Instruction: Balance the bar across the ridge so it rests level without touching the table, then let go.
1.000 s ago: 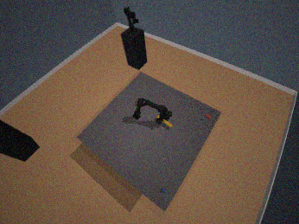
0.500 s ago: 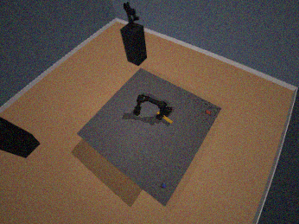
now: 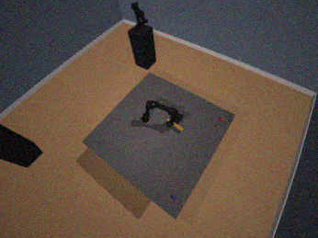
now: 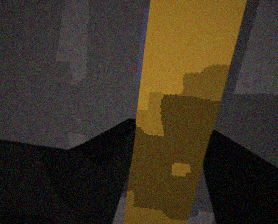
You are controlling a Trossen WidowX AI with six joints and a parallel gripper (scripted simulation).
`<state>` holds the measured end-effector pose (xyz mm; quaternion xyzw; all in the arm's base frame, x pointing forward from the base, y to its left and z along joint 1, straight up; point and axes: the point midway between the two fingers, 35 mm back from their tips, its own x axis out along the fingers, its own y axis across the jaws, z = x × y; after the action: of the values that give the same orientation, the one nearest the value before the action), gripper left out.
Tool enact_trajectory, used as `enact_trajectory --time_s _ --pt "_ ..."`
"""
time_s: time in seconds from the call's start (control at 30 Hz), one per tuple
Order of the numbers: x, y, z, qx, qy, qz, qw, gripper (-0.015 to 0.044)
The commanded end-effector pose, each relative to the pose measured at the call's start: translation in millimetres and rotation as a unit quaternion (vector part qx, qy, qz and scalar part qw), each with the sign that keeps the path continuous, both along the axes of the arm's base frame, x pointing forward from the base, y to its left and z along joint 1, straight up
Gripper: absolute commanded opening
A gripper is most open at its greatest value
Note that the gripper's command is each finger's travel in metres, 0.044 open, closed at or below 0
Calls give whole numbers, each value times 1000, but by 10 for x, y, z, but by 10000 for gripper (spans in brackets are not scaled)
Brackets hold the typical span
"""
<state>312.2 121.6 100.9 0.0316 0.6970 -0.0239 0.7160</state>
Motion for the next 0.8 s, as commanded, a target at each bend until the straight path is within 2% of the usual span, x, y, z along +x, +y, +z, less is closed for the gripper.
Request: enact_trajectory --time_s 0.0,0.5,0.7,0.77 --pt "0 0 0 0 0 0 1000 0" --pt "0 0 0 0 0 0 1000 0" --pt "0 0 0 0 0 0 1000 158" --pt "0 0 0 0 0 0 1000 167"
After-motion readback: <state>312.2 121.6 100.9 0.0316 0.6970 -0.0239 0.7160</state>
